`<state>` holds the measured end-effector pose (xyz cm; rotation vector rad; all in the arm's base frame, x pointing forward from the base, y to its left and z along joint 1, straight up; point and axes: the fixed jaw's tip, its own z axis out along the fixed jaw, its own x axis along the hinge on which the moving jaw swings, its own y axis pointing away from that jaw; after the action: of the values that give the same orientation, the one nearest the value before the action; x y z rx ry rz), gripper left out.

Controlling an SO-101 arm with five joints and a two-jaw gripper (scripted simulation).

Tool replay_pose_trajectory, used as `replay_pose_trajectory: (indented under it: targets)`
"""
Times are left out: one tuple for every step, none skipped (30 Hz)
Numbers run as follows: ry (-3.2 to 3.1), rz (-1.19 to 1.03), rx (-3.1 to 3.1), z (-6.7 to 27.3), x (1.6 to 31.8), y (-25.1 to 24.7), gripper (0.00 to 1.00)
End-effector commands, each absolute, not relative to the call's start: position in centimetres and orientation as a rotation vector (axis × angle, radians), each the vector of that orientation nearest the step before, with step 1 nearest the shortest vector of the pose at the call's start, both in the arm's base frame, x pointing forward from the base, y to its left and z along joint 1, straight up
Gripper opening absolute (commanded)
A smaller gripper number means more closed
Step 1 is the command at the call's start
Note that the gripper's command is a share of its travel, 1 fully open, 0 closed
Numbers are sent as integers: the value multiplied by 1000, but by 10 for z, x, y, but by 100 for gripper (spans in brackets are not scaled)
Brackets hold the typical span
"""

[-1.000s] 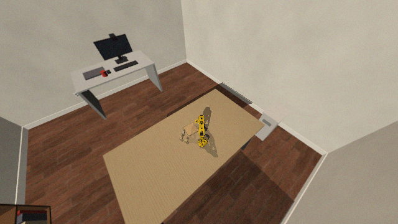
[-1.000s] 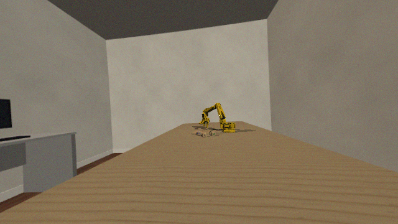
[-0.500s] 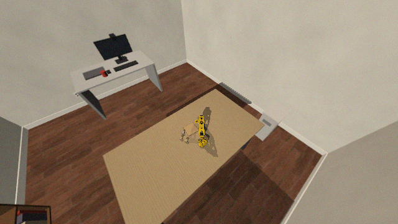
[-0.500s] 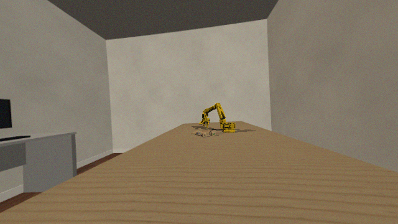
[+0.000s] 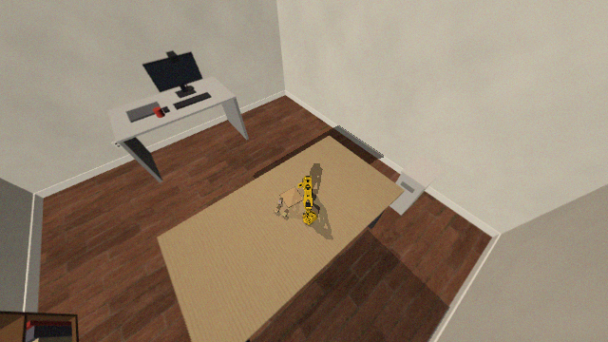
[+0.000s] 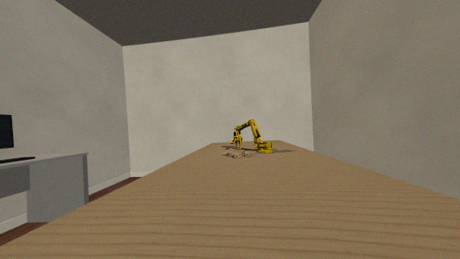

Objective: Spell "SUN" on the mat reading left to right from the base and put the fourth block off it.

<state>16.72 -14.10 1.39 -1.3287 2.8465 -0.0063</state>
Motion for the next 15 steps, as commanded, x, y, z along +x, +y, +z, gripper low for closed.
replay_pose_trajectory:
  targets:
    - [2811,-126,-1312,28,175,-149,17]
    - [2811,-126,-1312,28,175,-149,17]
    - [2811,-126,-1312,28,175,-149,18]
    - [2811,-126,-1312,28,175,-149,19]
    - [2811,-126,-1312,28,175,-149,20]
    - [2811,-126,-1312,28,175,-149,21]
    - [2811,-126,-1312,28,175,-149,22]
    - [2811,-126,-1312,28,175,-149,24]
    - [2811,-126,-1312,28,175,-149,24]
    - [2811,-126,-1312,28,175,-149,24]
    - [2811,-126,-1312,28,175,-149,25]
    - [2811,-126,-1312,28,175,-149,26]
    - [2811,-126,-1312,28,175,-149,27]
    - [2811,-126,-1312,28,175,-149,28]
    - [2811,-126,-1312,28,175,-149,29]
